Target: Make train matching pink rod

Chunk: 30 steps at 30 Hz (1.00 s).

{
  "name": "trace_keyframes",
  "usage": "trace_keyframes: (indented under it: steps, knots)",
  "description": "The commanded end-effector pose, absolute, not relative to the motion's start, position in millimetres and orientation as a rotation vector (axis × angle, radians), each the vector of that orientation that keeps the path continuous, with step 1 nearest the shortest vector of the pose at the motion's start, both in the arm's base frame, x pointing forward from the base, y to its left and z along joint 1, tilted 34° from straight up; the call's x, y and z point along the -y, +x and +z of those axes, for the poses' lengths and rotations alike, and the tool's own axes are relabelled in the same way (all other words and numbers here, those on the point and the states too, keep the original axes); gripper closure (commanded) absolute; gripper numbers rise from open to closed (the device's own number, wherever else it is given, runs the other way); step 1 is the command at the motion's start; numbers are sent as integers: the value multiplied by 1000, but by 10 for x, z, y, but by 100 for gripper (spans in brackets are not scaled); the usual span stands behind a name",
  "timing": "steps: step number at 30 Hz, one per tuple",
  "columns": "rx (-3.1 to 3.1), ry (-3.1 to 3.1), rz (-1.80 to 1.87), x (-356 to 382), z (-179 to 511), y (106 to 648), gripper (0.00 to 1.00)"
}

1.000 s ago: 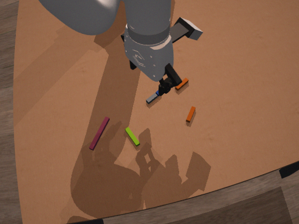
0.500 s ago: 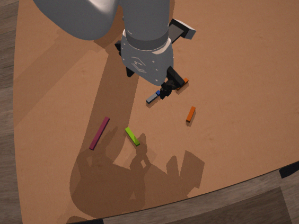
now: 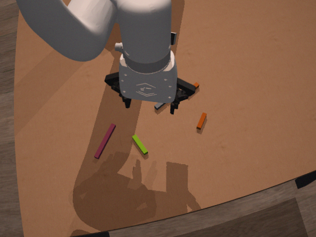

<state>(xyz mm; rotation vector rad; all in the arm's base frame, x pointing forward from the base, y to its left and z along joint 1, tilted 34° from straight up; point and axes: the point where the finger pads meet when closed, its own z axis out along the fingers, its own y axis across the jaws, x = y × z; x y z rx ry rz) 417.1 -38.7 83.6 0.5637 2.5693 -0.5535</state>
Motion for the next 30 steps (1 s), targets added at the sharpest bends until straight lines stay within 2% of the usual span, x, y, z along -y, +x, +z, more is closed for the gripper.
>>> trace_keyframes:
  steps: [1, 18, 27, 28, 30]
  knots:
    - [-2655, 361, -598, 453, 883, 4269, 0]
    - [-2747, -384, -755, 742, 1030, 4562, 0]
    - [-2746, -448, -767, 768, 1042, 4586, 0]
    - [-2746, -448, -767, 768, 1042, 4586, 76]
    - [-2746, -448, -767, 768, 1042, 4586, 76]
